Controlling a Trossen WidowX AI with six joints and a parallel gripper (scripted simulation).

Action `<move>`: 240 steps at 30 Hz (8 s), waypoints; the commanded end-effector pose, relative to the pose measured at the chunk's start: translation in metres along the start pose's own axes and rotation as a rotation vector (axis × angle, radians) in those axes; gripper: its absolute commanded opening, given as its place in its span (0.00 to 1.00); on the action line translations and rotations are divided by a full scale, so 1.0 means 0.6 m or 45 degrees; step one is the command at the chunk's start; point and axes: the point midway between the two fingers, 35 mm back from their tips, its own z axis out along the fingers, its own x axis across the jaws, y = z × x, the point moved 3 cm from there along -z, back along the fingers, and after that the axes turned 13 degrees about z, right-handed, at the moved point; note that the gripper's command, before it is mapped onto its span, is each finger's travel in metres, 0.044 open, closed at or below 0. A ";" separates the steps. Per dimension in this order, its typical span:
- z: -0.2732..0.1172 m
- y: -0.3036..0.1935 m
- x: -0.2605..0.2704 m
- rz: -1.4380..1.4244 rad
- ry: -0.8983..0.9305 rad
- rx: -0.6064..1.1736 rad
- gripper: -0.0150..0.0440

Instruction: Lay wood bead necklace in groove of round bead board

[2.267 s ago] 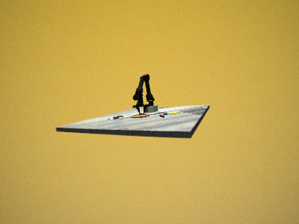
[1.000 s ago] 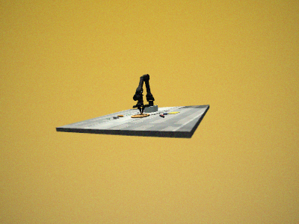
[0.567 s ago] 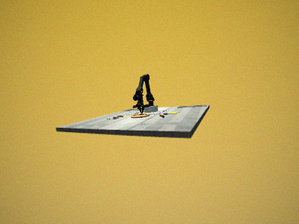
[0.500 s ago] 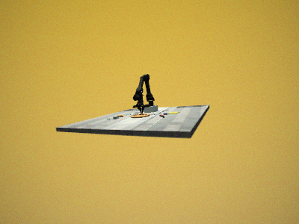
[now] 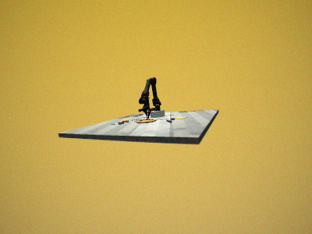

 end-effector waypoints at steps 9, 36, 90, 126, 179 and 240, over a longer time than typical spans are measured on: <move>-0.023 0.019 0.011 0.006 0.000 -0.013 0.25; -0.006 0.080 0.064 0.006 0.004 -0.016 0.25; -0.024 0.075 0.063 0.006 0.004 -0.016 1.00; -0.056 0.080 0.029 1.292 0.010 -0.014 0.78; 0.008 0.083 0.030 1.286 0.016 -0.018 0.47; -0.003 0.080 0.030 1.292 0.010 -0.014 0.25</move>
